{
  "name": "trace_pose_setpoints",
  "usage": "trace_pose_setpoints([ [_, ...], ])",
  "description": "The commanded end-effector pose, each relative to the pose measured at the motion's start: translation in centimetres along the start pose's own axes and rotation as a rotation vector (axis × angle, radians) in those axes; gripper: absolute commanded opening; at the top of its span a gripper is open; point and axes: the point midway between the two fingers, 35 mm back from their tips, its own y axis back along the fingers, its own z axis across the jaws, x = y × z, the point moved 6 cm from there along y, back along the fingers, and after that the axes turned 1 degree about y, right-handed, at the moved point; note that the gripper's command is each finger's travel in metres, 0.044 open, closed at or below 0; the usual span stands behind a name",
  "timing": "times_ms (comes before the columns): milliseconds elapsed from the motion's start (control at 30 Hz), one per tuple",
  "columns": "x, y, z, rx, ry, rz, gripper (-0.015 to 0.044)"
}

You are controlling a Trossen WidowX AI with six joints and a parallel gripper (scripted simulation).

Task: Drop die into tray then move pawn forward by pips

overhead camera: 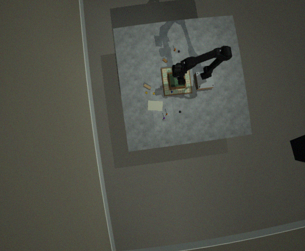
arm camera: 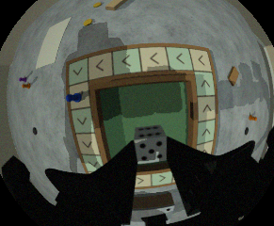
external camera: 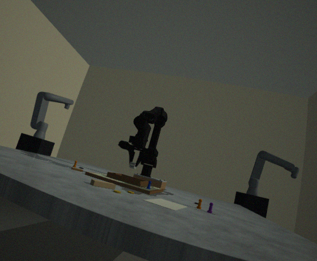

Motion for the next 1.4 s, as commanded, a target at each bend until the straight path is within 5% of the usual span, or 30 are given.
trace_pose_setpoints([
  [0,0.8,-0.2,0.0,0.009,0.007,-0.129,0.0],
  [600,3.5,-2.1,0.1,0.014,0.006,-0.716,0.0],
  [1367,6.6,1.1,-0.1,0.014,0.006,-0.719,0.0],
])
